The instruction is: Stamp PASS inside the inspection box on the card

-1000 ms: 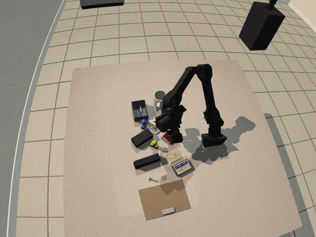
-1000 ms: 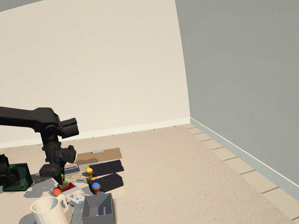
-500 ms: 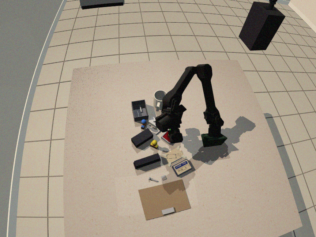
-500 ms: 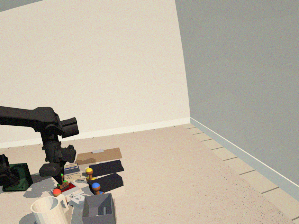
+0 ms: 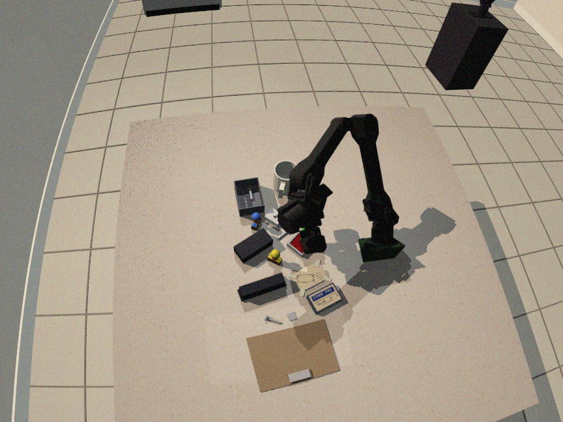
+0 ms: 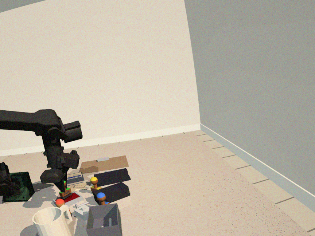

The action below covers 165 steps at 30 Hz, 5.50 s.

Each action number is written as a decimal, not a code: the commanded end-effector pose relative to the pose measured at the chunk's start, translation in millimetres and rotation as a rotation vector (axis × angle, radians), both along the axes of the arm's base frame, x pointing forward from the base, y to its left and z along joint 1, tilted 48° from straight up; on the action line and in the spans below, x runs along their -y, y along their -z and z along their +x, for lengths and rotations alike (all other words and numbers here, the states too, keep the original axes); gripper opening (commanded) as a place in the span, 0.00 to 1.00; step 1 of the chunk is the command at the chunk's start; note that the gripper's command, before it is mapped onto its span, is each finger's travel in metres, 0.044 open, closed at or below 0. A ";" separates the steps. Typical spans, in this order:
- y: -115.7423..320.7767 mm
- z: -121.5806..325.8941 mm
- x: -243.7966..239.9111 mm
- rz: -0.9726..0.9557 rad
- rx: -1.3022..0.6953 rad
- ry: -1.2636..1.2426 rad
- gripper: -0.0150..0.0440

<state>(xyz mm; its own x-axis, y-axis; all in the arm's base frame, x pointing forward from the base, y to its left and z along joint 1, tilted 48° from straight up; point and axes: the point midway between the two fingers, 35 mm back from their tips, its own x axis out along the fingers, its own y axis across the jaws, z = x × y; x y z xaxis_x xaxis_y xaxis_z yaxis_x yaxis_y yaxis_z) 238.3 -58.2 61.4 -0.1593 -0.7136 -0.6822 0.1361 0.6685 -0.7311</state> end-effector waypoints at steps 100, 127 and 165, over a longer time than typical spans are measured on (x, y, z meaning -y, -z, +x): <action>75.4 37.5 -95.6 -0.152 0.739 0.678 0.25; 87.4 35.0 -82.6 -0.155 0.739 0.679 0.25; 103.6 29.4 -63.8 -0.163 0.737 0.680 0.25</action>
<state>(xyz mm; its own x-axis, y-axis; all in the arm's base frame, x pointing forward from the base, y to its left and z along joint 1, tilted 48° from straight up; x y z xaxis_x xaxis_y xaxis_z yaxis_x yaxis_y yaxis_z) 268.9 7.9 -39.8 -0.1441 -0.7185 -0.6805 0.9069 0.1793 -0.3813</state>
